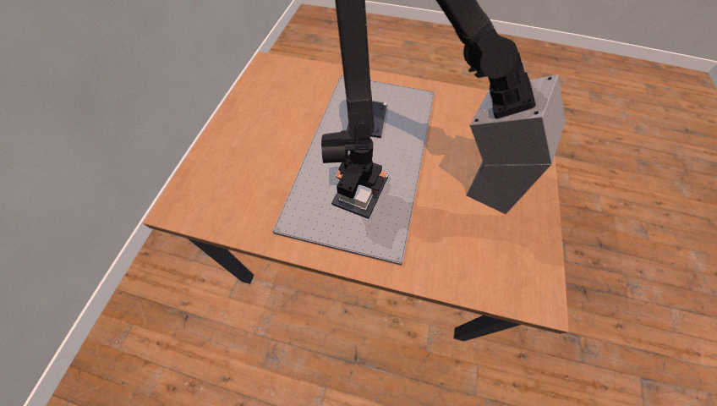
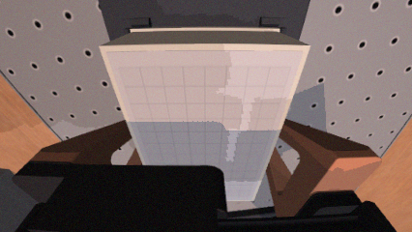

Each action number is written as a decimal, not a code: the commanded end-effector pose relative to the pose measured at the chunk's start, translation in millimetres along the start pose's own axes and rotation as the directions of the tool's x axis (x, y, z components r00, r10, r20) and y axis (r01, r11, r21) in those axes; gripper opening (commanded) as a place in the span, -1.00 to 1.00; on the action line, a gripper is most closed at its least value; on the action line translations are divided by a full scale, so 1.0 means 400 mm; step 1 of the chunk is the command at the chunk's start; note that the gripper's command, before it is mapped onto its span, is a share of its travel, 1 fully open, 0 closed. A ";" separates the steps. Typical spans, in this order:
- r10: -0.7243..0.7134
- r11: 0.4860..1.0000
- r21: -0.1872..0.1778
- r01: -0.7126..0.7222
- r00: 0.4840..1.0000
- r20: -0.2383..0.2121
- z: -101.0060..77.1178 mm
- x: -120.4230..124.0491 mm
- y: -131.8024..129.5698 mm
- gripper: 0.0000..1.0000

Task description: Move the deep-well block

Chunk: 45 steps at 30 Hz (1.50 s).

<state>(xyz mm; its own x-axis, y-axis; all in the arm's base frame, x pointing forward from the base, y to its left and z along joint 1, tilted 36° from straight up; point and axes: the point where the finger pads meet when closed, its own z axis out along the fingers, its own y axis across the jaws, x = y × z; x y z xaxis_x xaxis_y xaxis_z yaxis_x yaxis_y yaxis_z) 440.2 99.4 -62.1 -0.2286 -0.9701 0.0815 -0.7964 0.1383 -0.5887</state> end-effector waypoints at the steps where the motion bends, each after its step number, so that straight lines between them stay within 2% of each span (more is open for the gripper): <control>1: 0.000 1.000 0.008 0.000 1.000 0.013 -0.009 -0.008 -0.007 -1.00; 7: 0.000 1.000 0.008 0.000 1.000 0.013 -0.009 -0.008 -0.007 -1.00; 9: -0.007 1.000 0.007 0.007 1.000 0.023 -0.034 -0.019 -0.002 -1.00; 45: 0.000 1.000 0.012 0.000 1.000 0.020 -0.166 -0.016 -0.005 -1.00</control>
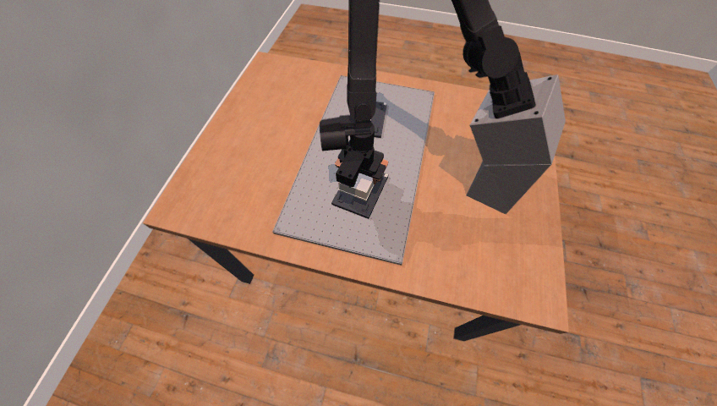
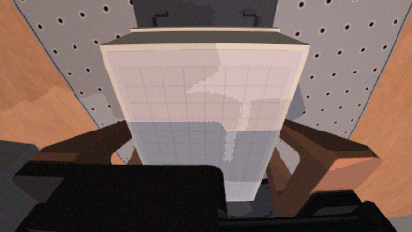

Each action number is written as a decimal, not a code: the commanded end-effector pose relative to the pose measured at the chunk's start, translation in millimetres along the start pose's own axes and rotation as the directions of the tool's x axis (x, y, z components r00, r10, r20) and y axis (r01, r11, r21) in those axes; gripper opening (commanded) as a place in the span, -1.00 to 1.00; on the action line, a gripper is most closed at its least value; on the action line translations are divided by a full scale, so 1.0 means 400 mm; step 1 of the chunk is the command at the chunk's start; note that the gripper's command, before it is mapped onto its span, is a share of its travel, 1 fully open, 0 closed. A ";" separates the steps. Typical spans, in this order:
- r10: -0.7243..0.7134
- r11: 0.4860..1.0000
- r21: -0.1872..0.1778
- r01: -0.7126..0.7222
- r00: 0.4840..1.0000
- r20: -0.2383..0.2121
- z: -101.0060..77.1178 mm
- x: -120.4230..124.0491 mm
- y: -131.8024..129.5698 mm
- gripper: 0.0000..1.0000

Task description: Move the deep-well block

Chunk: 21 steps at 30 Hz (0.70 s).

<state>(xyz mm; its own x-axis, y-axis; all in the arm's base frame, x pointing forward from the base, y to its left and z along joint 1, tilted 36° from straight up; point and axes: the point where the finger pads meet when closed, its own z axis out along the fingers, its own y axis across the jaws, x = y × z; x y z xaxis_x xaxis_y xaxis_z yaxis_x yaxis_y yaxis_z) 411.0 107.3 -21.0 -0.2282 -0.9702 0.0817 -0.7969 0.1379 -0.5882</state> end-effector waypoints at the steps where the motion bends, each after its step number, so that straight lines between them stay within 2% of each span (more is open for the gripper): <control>1: 0.001 1.000 0.013 -0.001 1.000 0.020 -0.038 -0.022 -0.005 -1.00; 21: 0.005 1.000 0.019 -0.005 1.000 0.025 -0.110 -0.027 -0.016 -1.00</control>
